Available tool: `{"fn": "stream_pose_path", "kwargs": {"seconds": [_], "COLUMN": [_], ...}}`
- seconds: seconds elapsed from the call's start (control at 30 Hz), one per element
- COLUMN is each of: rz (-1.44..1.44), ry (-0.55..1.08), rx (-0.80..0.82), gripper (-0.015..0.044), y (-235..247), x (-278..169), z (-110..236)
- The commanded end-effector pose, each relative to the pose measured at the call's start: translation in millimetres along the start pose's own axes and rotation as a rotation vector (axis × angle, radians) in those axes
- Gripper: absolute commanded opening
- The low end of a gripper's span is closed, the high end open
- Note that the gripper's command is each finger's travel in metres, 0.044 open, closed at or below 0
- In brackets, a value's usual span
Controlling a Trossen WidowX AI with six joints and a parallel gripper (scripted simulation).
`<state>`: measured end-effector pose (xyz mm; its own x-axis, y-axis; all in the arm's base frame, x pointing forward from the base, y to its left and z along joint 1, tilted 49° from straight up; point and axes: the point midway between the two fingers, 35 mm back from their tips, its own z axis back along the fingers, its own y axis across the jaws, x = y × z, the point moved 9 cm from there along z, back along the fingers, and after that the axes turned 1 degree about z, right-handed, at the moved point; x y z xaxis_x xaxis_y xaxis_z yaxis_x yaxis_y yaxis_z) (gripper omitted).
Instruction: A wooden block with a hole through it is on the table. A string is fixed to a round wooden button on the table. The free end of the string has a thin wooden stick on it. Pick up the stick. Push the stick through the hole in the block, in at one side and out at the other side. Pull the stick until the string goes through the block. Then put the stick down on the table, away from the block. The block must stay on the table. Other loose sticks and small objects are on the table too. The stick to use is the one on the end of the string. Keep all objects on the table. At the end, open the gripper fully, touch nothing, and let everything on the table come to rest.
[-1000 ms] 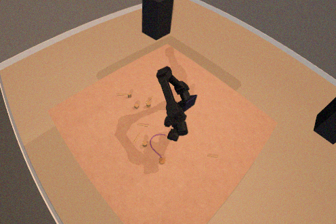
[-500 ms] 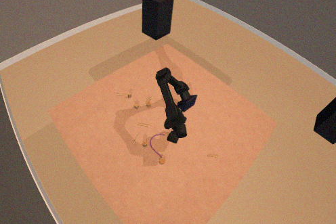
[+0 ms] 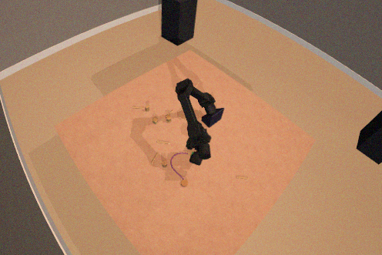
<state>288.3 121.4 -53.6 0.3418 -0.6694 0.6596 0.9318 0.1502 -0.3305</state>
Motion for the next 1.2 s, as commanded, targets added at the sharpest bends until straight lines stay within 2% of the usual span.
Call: {"fn": "stream_pose_path", "kwargs": {"seconds": [0.0,0.53,0.77,0.93,1.17], "rz": [0.006,0.006,0.006,-0.001,-0.001], "ry": [-0.005,-0.007,-0.007,-0.003,-0.003], "rx": [-0.003,-0.004,-0.004,-0.004,-0.004], "gripper": [0.0123,0.0123,0.0123,0.0,0.0], "y": [-1.3,-3.9,-4.1,-3.2,-3.2], "x": [0.3,0.8,0.8,0.8,0.8], "z": [-8.8,-34.5,-35.6,-33.9,-33.9]}}
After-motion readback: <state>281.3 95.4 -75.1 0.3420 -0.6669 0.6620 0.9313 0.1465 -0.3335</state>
